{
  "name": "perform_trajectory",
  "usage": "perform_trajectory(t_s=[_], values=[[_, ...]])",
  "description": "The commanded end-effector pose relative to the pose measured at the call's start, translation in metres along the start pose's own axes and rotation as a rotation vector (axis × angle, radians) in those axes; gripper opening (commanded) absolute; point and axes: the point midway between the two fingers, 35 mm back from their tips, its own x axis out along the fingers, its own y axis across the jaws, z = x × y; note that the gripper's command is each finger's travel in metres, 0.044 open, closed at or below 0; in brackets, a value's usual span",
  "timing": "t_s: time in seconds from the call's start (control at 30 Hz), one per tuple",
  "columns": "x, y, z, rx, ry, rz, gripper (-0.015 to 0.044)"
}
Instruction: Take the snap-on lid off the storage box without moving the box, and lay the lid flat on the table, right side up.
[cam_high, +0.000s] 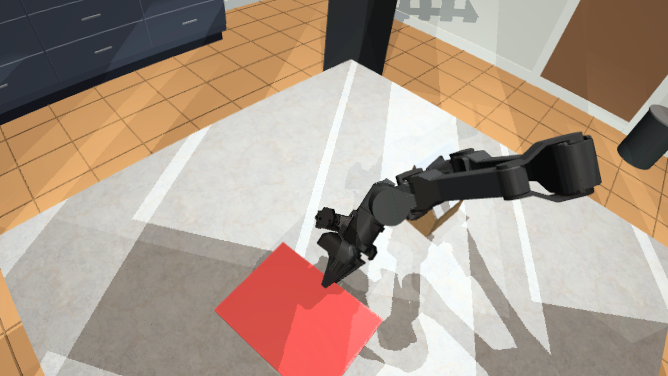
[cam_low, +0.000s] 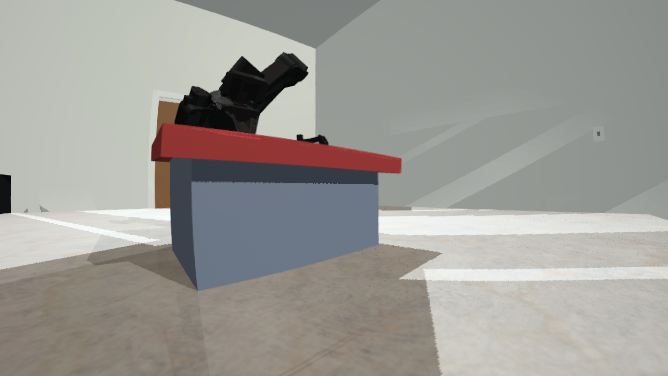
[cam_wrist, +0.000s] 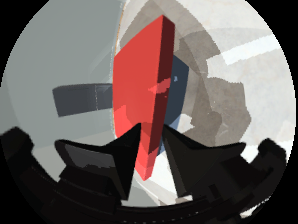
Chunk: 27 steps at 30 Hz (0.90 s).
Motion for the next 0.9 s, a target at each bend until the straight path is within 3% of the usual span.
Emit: perform_trajectory(t_s=[0.0,0.87], values=[[-0.0006,0.0009,0.0,-0.003,0.001,0.0,0.0],[0.0014,0.0016,0.0,0.0,0.0,0.0,0.0]])
